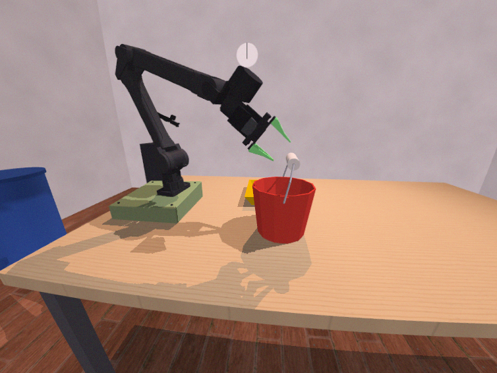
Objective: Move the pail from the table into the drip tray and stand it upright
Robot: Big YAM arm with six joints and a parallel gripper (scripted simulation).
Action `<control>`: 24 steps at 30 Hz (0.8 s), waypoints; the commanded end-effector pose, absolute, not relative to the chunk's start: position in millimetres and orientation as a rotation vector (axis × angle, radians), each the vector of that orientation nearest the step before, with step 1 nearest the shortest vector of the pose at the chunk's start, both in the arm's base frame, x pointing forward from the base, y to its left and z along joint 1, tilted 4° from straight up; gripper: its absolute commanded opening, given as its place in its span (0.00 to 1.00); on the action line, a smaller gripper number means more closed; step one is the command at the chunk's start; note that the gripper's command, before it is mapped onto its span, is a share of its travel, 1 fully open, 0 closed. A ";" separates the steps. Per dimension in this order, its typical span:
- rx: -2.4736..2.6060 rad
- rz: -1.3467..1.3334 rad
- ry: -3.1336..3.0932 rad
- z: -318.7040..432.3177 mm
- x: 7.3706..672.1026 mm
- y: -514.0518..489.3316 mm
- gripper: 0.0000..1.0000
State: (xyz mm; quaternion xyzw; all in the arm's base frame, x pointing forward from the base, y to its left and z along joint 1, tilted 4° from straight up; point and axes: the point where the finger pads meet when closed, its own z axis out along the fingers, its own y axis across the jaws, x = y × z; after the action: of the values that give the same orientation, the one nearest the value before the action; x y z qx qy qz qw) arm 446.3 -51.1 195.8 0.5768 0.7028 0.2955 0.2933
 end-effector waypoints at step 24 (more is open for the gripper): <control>1.478 0.818 1.820 216.2 478.6 -52.0 0.70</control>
State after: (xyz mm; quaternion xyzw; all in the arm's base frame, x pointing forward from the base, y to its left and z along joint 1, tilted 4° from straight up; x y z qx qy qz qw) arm 455.4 -51.0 187.9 0.5764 0.7018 0.2965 0.2956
